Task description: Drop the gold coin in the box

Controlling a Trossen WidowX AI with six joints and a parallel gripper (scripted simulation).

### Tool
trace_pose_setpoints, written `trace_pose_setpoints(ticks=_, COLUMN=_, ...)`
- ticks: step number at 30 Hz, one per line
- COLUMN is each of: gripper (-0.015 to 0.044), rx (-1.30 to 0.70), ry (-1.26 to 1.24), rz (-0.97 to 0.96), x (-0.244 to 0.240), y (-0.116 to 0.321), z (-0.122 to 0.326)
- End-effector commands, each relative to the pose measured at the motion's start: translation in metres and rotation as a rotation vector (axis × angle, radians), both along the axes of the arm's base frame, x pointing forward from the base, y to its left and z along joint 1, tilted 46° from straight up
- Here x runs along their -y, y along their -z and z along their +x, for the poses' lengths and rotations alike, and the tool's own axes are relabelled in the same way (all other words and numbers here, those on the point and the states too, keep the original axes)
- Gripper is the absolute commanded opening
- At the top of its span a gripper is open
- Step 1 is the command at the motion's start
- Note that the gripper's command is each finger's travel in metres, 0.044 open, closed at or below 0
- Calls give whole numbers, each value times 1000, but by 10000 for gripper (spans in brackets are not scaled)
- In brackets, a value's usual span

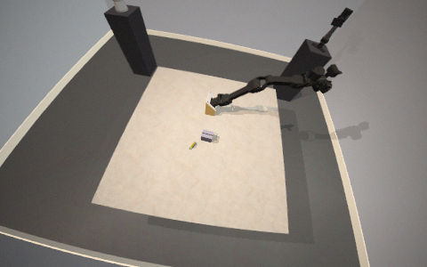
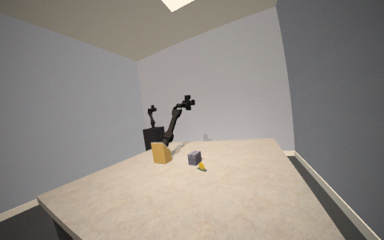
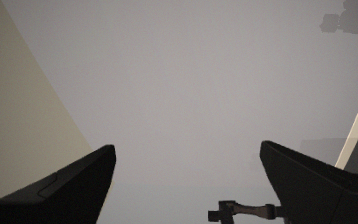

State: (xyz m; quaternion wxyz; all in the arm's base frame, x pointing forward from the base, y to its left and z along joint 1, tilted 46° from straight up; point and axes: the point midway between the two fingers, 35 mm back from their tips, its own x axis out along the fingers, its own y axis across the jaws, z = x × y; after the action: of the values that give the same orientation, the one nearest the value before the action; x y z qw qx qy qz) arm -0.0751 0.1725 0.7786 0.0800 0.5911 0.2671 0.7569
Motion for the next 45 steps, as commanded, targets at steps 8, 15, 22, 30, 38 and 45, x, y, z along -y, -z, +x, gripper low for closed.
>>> trace_pose_setpoints(ticks=8, gripper=190, rx=82, ry=221, rz=-91, x=-57, y=24, z=19)
trace_pose_setpoints(ticks=15, gripper=161, rx=212, ry=462, rz=-267, x=-136, y=69, z=58)
trace_pose_setpoints(ticks=22, gripper=161, rx=336, ry=687, rz=-476, x=-201, y=128, z=126)
trace_pose_setpoints(ticks=30, gripper=161, rx=448, ry=864, rz=-731, x=-245, y=205, z=217)
trace_pose_setpoints(ticks=38, gripper=161, rx=523, ry=979, rz=-989, x=-251, y=286, z=314)
trace_pose_setpoints(ticks=45, gripper=161, rx=558, ry=1020, rz=-1222, x=-231, y=361, z=393)
